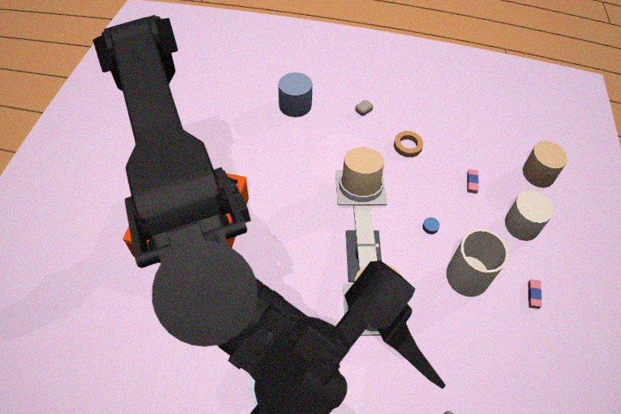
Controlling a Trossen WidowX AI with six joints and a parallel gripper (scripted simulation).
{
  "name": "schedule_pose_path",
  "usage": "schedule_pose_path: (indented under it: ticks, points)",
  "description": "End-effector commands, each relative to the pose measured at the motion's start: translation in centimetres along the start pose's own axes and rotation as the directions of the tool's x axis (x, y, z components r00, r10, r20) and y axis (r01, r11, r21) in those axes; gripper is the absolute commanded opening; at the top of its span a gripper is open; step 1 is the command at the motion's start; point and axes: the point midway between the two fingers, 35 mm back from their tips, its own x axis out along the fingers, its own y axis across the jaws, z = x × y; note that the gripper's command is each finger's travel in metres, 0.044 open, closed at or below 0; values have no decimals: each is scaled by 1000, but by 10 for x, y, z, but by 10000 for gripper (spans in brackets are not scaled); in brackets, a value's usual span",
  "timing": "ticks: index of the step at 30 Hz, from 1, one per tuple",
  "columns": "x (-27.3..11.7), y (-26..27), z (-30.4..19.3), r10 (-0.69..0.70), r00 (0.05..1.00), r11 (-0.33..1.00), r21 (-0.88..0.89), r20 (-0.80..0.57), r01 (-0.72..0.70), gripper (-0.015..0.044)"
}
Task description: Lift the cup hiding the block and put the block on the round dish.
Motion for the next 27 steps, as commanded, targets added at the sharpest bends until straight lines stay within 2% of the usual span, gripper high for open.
schedule_pose_path:
  ticks: [1,14,27]
  points:
    - [-14,33,-35,20,997,996,-83,-80,-26,440]
    - [-75,105,-146,82,946,924,-331,-313,-190,440]
    - [-146,124,-259,107,842,750,-513,-529,-418,440]
